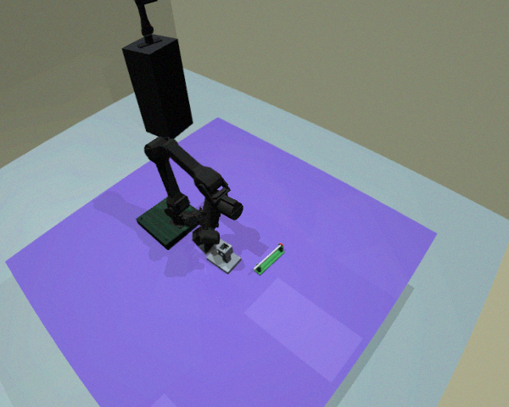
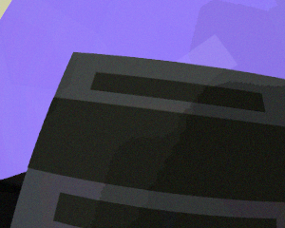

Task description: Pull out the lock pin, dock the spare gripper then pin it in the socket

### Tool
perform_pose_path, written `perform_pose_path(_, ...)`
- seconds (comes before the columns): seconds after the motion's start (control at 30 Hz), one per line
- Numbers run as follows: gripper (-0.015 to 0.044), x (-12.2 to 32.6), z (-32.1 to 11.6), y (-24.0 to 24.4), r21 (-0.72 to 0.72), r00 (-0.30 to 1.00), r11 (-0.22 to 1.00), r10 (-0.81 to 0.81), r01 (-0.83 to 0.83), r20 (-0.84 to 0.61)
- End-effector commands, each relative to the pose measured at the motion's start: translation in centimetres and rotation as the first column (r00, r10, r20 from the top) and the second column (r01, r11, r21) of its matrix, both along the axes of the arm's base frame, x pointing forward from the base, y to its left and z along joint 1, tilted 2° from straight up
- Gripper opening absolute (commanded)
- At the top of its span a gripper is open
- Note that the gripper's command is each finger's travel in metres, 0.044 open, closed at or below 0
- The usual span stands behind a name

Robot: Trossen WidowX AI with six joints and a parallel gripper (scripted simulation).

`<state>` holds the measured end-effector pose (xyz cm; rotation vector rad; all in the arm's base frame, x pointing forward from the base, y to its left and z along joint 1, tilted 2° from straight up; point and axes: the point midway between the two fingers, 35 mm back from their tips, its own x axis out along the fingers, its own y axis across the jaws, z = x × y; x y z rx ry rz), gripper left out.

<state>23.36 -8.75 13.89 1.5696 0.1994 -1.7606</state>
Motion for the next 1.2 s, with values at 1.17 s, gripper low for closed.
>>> perform_pose_path(1.17, 0.0, 3.1, 3.0, 4.7, -0.113, 0.704, 0.771, 0.498, -0.626, -0.506)
